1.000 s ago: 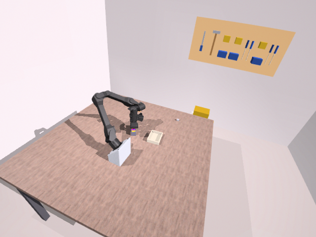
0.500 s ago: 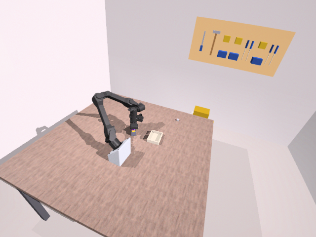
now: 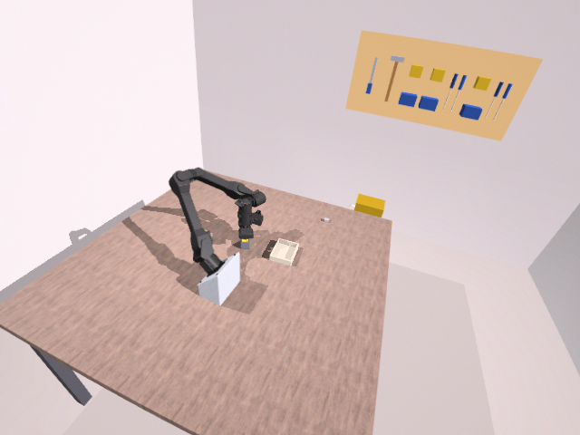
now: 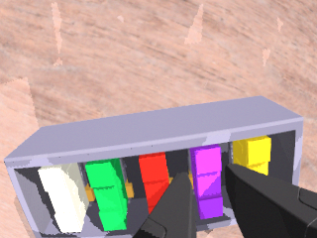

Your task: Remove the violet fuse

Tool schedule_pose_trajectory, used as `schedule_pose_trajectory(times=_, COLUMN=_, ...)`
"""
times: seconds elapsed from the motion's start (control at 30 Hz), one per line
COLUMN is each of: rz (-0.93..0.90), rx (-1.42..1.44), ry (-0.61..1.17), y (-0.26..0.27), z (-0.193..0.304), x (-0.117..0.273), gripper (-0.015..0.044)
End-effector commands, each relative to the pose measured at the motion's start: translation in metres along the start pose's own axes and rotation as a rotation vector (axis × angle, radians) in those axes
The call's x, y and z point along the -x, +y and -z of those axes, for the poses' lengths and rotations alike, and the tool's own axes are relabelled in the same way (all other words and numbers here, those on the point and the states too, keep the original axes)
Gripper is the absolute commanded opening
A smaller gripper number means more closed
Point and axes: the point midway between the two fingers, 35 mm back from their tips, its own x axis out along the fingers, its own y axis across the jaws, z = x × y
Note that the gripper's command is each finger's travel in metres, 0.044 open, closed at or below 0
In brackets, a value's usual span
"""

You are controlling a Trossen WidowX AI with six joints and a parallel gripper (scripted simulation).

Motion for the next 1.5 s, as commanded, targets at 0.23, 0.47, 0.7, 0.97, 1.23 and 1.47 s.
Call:
schedule_pose_trajectory(times=0.23, rz=0.000, rx=0.000, ry=0.000, y=0.000, z=0.000, x=0.000, gripper=0.0016)
schedule_pose_trajectory(times=0.47, rz=0.000, rx=0.000, ry=0.000, y=0.000, z=0.000, x=0.000, gripper=0.0000)
schedule_pose_trajectory(times=0.7, rz=0.000, rx=-0.001, ry=0.000, y=0.000, z=0.000, x=0.004, gripper=0.0000)
schedule_pose_trajectory(times=0.97, rz=0.000, rx=-0.001, ry=0.000, y=0.000, z=0.000, x=0.007, gripper=0.0000)
schedule_pose_trajectory(times=1.23, rz=0.000, rx=-0.002, ry=0.000, y=0.000, z=-0.001, x=0.011, gripper=0.0000)
schedule_pose_trajectory(times=1.47, rz=0.000, rx=-0.002, ry=0.000, y=0.000, z=-0.001, x=0.015, gripper=0.0000)
